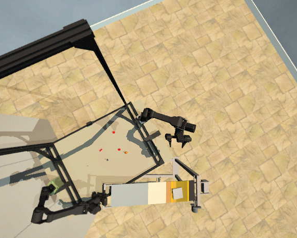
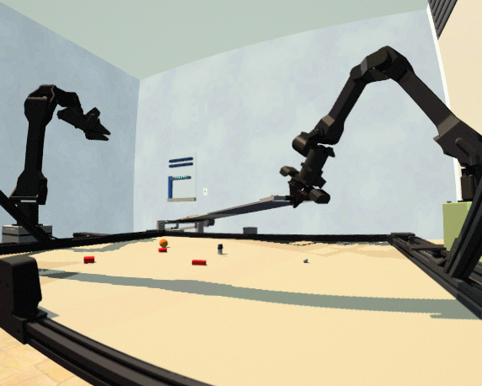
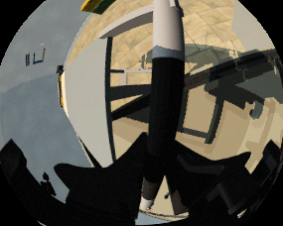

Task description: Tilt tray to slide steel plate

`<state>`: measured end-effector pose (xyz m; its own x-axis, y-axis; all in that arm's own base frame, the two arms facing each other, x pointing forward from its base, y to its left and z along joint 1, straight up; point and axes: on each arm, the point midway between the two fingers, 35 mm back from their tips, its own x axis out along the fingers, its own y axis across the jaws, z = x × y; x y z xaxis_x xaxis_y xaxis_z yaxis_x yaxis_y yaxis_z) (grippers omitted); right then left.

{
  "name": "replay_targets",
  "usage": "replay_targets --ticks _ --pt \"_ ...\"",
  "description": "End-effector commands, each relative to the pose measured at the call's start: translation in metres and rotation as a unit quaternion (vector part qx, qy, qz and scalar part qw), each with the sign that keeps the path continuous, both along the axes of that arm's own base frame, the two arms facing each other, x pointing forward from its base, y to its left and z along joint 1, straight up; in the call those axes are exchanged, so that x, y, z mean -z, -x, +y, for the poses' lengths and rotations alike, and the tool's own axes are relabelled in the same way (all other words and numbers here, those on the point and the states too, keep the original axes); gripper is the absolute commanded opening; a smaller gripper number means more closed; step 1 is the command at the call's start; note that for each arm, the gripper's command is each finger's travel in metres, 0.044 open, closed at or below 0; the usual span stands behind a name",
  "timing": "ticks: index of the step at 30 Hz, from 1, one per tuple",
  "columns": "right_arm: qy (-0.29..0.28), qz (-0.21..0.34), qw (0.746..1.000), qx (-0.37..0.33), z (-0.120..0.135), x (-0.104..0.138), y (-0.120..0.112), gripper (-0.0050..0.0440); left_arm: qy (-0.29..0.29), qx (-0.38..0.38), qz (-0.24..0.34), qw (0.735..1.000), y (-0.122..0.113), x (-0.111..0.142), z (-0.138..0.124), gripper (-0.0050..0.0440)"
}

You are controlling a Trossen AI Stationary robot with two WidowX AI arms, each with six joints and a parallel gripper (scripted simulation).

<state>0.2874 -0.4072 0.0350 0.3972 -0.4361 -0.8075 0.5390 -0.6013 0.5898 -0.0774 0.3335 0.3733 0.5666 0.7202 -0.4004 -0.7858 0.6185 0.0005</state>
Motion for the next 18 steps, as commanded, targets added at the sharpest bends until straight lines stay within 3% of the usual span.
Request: replay_targets --ticks 1,18 --pt "0.021 -0.016 1.000 0.001 -0.004 -0.026 -0.002 0.0000 -0.001 0.001 -0.001 1.000 -0.001 0.000 0.000 0.0440" --pt "0.027 -0.021 0.999 0.001 -0.006 -0.037 -0.004 0.0000 -0.001 0.001 -0.001 1.000 -0.001 0.000 0.000 0.0440"
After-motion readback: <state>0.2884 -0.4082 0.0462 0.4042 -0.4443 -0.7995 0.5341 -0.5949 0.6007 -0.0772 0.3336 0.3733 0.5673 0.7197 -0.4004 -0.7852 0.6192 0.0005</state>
